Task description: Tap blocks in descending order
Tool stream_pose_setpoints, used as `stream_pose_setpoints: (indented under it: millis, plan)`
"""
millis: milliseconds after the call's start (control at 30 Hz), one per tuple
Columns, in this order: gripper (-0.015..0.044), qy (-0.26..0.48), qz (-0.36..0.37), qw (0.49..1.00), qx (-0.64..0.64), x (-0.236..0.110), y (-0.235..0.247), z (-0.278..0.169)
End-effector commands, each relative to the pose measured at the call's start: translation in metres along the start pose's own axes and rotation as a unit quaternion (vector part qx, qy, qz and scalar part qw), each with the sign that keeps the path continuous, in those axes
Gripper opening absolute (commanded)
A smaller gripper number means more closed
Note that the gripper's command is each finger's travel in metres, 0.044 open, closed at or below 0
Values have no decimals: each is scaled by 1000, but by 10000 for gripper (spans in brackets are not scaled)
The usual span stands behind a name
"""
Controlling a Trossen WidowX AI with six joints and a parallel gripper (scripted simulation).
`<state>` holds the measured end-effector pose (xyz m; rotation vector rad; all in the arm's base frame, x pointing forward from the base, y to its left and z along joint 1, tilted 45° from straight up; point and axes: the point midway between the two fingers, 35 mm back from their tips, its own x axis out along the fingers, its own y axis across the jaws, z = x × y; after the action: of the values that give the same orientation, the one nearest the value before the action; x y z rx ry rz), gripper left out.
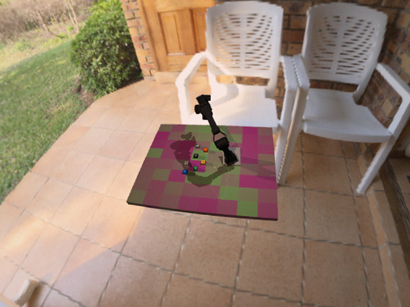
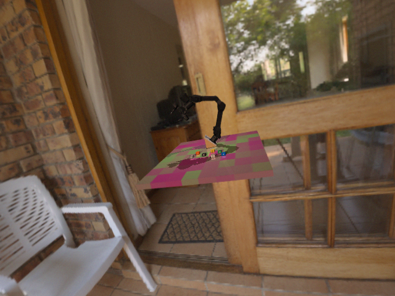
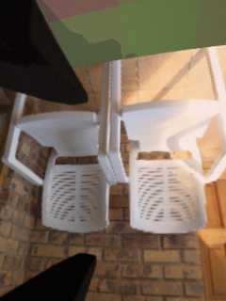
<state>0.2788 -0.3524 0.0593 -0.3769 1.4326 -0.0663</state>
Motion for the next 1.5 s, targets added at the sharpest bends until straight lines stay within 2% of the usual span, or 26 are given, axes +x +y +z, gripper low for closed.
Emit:
stream_pose_setpoints:
  millis: [0,167,367,1267,1467]
  plan:
    - [400,-10,152,988,-12,30,63,34]
    - [400,7,323,946,-7,47,139,62]
    - [400,65,499,863,28,46,221,85]
    - [400,69,507,859,31,44,225,85]
    - [400,70,507,859,31,21,231,43]
